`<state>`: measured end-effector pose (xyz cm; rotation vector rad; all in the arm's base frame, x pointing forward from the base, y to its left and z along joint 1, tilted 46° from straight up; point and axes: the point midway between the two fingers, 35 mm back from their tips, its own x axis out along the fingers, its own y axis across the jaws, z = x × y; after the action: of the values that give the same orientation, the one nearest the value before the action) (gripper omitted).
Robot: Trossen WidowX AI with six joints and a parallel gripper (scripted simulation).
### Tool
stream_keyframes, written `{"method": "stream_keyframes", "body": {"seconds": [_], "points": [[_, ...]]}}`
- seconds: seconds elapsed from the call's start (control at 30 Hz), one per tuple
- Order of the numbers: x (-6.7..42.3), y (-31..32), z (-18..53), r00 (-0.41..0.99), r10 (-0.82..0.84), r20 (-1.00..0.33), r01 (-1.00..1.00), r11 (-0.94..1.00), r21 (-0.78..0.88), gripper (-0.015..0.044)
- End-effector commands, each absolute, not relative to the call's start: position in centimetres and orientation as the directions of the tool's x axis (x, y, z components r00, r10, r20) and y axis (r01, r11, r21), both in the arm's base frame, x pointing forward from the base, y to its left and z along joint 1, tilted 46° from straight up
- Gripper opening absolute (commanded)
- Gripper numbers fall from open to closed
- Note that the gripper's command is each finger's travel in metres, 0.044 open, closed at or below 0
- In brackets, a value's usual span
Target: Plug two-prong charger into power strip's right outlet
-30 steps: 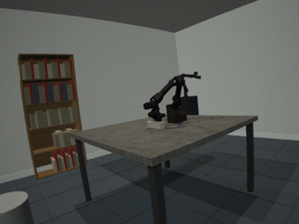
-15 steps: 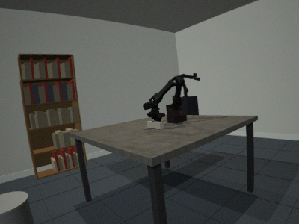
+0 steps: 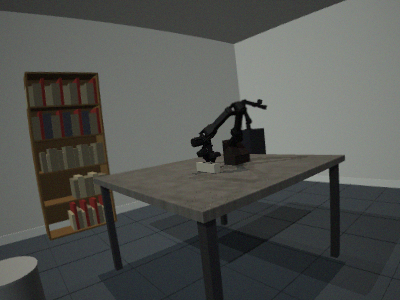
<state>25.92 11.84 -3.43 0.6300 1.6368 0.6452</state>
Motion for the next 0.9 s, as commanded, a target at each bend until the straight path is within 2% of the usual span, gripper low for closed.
{"method": "stream_keyframes", "body": {"seconds": [0.0, 0.87], "points": [[27.14, 11.83, -3.58, -0.126, 0.709, -0.694, 0.029, 0.702, 0.712, 0.0000], [26.87, 11.84, -3.56, -0.126, 0.709, -0.694, 0.030, 0.702, 0.712, 0.0000]]}}
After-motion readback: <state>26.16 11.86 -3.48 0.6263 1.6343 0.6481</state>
